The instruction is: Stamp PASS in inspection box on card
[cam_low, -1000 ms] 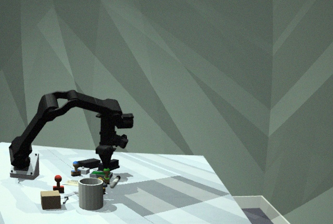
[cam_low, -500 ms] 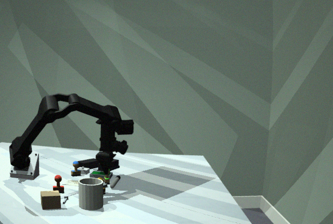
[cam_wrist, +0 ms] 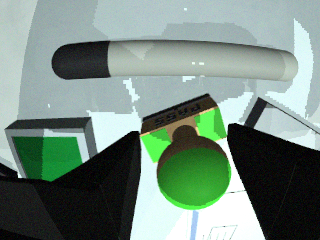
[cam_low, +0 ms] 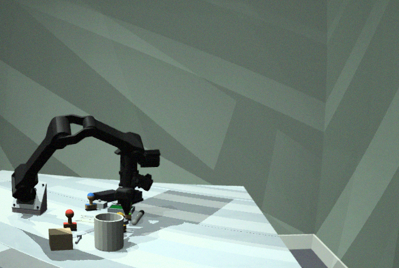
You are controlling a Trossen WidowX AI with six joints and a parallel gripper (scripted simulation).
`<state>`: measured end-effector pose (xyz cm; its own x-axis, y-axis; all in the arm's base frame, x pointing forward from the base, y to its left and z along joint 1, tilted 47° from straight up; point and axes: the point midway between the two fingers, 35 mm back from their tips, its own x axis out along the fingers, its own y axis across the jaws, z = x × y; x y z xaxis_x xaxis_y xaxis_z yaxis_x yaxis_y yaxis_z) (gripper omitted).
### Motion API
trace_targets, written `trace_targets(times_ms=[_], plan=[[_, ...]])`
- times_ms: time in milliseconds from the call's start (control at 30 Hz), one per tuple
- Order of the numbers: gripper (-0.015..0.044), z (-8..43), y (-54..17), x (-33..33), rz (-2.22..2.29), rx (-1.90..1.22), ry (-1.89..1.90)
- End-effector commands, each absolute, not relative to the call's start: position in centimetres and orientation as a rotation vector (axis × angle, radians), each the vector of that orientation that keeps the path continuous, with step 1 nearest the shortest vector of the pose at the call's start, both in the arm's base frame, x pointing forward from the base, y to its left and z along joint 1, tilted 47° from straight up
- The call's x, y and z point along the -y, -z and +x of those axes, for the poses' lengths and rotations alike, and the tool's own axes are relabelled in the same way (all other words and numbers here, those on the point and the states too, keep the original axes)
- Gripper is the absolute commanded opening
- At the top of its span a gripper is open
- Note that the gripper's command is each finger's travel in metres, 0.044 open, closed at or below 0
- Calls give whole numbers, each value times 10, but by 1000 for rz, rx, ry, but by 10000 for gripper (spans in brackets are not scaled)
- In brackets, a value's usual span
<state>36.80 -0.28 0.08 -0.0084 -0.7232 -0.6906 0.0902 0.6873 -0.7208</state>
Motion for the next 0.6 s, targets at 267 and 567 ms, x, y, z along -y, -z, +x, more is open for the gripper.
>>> trace_targets(times_ms=[267,567], plan=[[144,368,-1,2,-559,-1447,698],[84,368,-1,2,-559,-1447,698]])
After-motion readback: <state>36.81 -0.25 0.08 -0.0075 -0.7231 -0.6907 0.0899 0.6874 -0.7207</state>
